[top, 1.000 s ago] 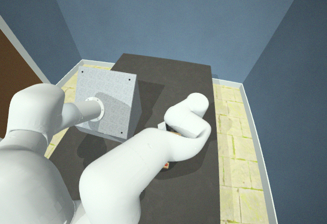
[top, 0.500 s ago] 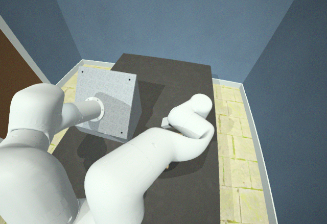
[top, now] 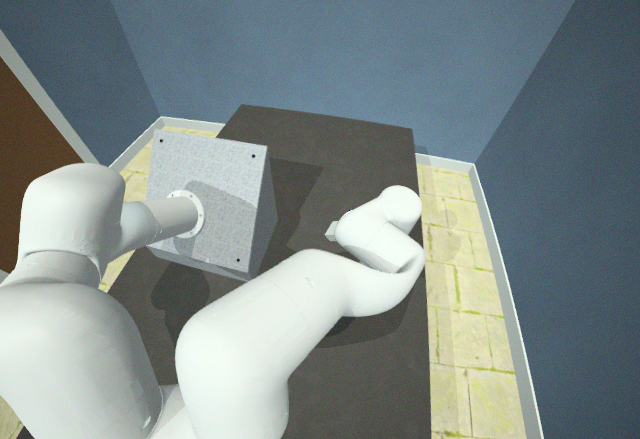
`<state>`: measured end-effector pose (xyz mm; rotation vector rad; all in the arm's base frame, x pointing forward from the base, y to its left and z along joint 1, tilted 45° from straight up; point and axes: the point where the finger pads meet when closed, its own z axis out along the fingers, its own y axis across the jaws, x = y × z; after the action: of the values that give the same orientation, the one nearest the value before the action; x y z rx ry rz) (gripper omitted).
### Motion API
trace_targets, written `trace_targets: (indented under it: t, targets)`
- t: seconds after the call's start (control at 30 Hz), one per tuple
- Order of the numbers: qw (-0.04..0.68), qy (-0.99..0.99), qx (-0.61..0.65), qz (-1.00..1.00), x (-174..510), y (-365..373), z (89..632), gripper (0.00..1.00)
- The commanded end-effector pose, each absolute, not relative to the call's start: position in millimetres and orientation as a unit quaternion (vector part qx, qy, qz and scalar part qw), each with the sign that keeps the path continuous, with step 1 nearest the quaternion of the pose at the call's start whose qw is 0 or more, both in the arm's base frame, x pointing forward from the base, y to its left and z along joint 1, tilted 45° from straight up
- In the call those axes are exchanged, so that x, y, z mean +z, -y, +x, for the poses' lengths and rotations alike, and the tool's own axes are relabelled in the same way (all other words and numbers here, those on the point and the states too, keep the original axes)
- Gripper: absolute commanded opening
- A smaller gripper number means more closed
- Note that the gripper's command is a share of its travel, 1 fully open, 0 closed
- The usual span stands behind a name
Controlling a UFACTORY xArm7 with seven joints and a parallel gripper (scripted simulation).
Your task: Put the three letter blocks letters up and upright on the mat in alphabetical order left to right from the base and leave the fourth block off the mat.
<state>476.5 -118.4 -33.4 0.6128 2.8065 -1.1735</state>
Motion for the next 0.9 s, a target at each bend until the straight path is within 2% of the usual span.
trace_targets:
  t: [0.0, 0.87]
  targets:
    - [0.049, -0.888, -0.376, 0.258, -33, 117, 483, 1.00]
    - [0.153, -0.785, -0.350, 0.488, -34, 122, 504, 1.00]
